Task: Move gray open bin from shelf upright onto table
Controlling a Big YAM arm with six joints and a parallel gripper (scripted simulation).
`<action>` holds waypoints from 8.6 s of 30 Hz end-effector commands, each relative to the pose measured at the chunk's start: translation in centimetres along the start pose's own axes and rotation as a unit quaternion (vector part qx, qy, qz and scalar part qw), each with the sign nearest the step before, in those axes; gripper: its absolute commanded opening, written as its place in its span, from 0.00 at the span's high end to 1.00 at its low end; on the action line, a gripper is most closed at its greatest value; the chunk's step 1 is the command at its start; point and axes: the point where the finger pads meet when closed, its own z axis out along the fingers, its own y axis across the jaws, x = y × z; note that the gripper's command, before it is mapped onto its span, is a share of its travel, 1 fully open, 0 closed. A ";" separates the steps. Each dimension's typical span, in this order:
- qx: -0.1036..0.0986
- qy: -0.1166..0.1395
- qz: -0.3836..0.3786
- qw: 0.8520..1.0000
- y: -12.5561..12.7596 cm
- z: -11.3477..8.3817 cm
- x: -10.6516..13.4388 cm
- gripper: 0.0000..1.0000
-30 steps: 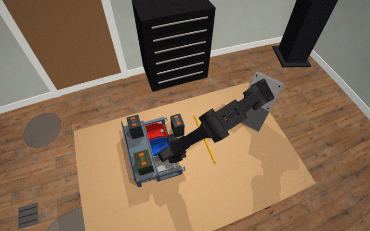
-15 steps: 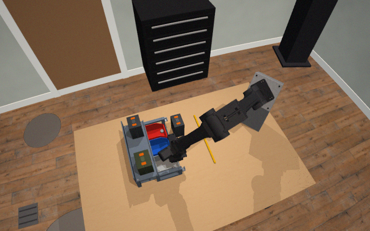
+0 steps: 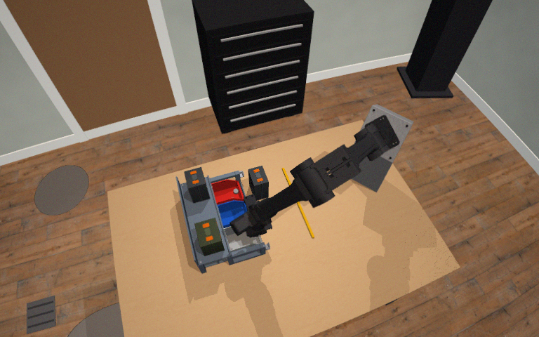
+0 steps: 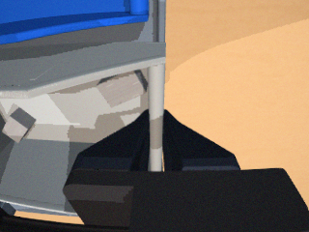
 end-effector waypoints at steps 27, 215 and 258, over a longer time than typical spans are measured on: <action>-0.021 -0.006 0.000 1.000 1.9 -2.3 -0.5 1.00; -0.022 0.002 -0.002 1.000 -3.4 -2.5 0.6 1.00; -0.019 0.001 0.000 1.000 -13.1 -2.2 0.2 1.00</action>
